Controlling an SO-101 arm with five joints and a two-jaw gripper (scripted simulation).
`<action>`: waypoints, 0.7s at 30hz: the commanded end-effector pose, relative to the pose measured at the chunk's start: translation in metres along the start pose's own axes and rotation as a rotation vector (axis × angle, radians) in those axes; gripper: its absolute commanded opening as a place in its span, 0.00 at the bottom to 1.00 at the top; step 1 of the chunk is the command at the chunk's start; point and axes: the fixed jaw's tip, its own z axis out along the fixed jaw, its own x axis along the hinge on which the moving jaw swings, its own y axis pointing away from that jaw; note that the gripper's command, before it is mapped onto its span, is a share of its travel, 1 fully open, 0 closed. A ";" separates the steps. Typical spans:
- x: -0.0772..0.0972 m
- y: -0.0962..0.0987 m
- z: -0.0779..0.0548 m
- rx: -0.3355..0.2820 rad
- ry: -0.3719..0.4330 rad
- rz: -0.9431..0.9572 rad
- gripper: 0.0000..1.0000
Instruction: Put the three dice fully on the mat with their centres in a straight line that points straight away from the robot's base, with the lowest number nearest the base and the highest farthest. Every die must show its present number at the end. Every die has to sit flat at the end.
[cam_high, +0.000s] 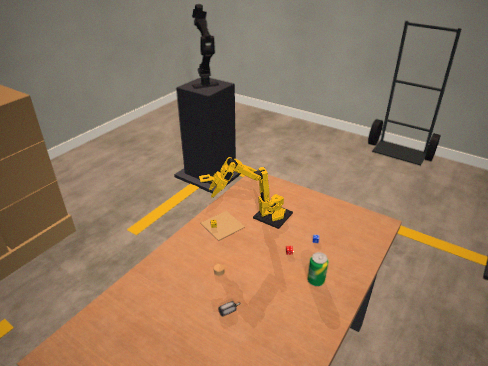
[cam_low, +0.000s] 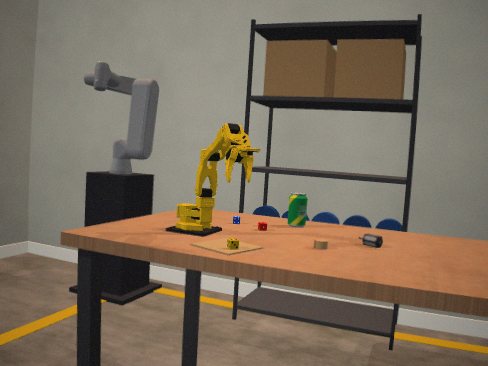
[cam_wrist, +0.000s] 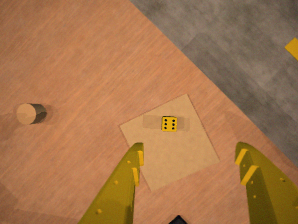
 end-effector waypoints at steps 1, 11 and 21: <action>0.002 0.007 -0.004 -0.015 0.000 -0.035 0.31; 0.021 0.061 -0.008 -0.128 0.030 -0.282 0.31; 0.056 0.121 -0.021 -0.274 0.041 -0.598 0.31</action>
